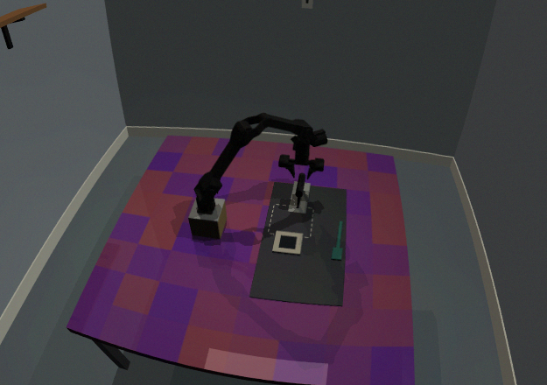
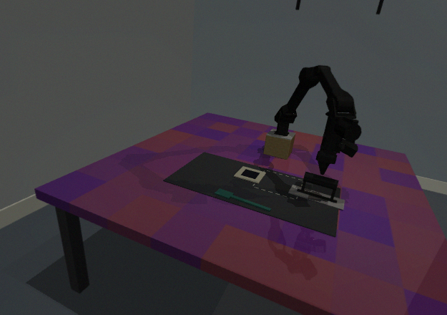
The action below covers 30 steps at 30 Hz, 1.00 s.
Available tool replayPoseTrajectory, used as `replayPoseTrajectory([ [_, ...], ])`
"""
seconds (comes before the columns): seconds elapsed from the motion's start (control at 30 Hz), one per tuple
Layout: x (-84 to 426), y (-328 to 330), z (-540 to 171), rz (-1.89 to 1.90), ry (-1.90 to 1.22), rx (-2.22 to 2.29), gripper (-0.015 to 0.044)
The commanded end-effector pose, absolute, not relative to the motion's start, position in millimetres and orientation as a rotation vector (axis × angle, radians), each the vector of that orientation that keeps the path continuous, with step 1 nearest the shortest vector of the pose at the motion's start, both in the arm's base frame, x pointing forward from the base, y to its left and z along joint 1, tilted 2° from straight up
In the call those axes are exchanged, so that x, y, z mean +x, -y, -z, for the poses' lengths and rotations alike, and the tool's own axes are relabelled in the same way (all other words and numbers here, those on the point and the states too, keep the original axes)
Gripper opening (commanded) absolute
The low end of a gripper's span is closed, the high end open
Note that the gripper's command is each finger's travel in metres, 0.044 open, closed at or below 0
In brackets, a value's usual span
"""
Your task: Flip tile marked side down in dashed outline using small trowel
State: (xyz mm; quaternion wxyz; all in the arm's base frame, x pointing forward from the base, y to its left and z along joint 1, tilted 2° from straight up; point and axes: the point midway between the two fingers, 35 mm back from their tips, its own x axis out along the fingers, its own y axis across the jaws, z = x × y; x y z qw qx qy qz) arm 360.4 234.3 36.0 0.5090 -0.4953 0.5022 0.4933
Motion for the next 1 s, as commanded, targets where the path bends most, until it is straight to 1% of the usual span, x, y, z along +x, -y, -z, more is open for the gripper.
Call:
replayPoseTrajectory([
  [0.0, 359.7, -233.5, -38.0, -1.192, -1.215, -1.199, 0.0270],
  [0.03, 360.7, -234.6, -40.8, -1.187, -1.206, -1.193, 0.0296],
  [0.07, 360.6, -234.5, -46.7, -1.187, -1.206, -1.193, 0.0300],
  [0.2, 360.9, -235.5, -47.6, -1.144, -1.217, -1.169, 0.0300],
  [0.97, 360.4, -253.4, -29.7, -0.544, -1.258, -0.718, 0.0300],
])
